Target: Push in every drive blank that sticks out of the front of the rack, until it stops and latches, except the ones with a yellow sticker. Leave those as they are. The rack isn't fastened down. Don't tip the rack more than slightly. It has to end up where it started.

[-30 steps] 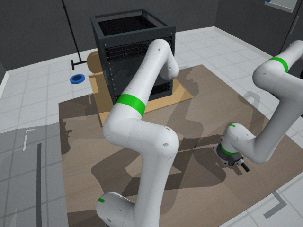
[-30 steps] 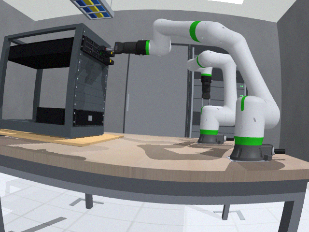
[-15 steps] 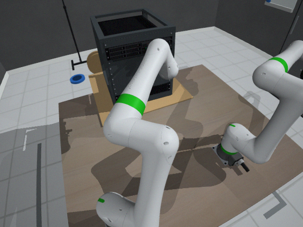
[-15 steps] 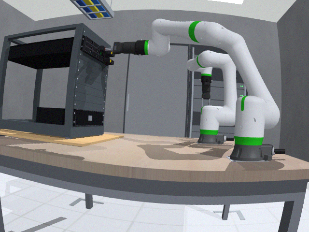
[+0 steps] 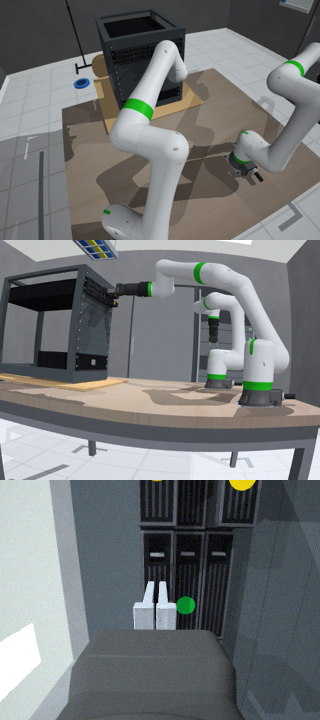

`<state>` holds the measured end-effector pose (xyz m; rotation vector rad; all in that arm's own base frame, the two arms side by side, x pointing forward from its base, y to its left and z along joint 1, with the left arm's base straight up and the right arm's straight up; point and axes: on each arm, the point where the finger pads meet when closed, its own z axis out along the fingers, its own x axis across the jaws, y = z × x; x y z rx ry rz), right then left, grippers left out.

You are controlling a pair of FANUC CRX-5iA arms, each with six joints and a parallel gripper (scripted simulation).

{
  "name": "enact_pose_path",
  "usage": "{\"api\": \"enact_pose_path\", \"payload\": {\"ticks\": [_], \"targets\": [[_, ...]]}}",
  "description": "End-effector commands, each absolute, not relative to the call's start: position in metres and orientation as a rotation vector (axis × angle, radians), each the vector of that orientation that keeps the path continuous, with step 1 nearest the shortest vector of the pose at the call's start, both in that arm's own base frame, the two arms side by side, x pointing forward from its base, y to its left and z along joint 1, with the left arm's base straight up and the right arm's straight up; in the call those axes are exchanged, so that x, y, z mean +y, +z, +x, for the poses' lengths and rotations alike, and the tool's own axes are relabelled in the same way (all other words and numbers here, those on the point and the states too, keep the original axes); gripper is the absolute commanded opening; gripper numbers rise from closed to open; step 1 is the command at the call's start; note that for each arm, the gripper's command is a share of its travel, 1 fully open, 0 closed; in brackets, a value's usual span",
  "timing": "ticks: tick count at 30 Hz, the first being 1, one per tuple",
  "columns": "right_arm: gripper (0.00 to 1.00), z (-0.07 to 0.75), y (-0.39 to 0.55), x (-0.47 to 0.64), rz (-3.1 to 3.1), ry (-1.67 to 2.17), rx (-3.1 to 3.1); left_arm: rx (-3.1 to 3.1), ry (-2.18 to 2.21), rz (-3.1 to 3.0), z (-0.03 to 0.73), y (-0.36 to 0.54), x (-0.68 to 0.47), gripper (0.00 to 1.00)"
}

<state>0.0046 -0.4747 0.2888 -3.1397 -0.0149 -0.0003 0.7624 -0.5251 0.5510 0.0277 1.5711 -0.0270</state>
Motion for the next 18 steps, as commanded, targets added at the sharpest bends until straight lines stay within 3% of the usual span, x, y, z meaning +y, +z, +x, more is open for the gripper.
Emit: {"api": "enact_pose_path", "payload": {"ticks": [1, 18], "targets": [[1.0, 0.0045, 0.2897, -0.475, -3.142, 0.0, -0.015, 1.569, -0.029, 0.026, 0.762, 0.5534, -0.5247, 0.0], [1.0, 0.0045, 0.2897, -0.475, -3.142, 0.0, -0.015, 1.569, -0.029, 0.026, 0.765, 0.5534, -0.5248, 0.0]]}}
